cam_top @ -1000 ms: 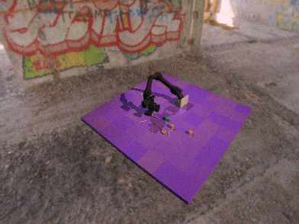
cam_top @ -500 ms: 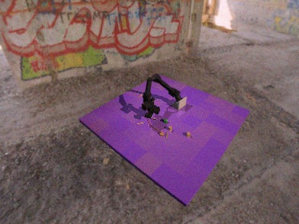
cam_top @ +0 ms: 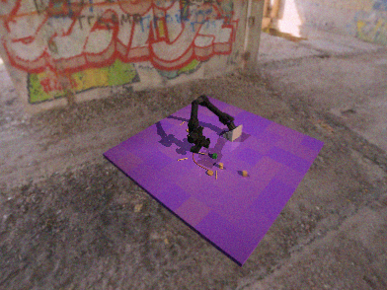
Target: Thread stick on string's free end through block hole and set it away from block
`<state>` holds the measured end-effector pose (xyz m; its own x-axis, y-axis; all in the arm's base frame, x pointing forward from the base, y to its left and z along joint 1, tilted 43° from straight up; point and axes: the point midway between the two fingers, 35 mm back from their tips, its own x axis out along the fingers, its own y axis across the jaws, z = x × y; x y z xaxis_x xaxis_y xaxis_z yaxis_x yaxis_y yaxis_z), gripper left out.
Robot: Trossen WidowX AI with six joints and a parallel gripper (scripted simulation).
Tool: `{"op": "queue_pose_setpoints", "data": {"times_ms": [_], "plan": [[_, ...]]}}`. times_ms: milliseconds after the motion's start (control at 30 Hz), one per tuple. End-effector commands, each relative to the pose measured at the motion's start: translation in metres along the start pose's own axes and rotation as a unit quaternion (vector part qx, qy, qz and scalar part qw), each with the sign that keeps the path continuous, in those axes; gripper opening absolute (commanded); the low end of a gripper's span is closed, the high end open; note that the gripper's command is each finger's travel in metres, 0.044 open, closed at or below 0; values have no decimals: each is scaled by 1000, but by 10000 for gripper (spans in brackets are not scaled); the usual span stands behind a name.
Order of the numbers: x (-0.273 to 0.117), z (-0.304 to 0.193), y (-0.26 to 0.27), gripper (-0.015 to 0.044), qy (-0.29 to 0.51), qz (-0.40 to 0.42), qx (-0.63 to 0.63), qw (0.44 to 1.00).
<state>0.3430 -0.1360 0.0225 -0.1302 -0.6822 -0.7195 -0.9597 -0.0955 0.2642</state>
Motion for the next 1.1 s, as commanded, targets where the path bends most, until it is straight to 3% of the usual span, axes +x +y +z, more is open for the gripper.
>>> {"op": "queue_pose_setpoints", "data": {"times_ms": [0,1067], "plan": [[1,7,1,0,-2,1,1,1000],[0,49,4,0,1,2,1,1000]]}}
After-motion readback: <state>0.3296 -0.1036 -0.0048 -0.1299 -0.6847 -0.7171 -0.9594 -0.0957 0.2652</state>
